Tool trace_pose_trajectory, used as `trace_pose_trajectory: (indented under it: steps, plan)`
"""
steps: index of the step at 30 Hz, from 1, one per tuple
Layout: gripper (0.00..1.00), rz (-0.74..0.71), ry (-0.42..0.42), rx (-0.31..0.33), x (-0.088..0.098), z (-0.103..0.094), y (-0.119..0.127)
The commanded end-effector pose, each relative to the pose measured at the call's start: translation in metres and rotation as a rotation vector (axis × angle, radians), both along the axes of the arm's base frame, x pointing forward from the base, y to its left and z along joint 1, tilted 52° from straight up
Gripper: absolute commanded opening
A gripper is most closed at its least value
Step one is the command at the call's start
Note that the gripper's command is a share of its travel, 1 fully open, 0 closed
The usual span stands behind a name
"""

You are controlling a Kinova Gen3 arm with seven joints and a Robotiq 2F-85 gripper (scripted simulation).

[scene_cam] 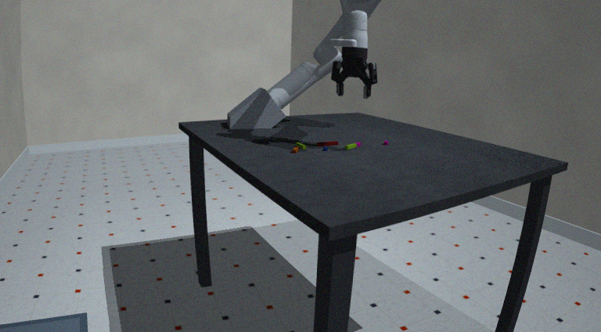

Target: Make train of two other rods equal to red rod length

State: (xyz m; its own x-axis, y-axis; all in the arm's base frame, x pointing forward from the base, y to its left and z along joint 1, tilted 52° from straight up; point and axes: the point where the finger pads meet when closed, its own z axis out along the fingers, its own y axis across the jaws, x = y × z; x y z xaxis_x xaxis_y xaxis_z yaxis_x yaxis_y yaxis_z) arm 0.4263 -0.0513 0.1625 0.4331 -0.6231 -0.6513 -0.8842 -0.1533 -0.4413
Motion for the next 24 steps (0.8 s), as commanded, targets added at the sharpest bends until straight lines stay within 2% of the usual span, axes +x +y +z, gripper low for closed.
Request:
trace_pose_trajectory:
  steps: [1,10,24]
  plan:
    - [1.0,-0.013,-0.004,-0.012,-0.002,0.013,-0.021]
    - [1.0,-0.013,-0.004,-0.012,-0.005,0.024,-0.035]
    - [1.0,-0.013,-0.004,-0.012,-0.006,0.025,-0.035]
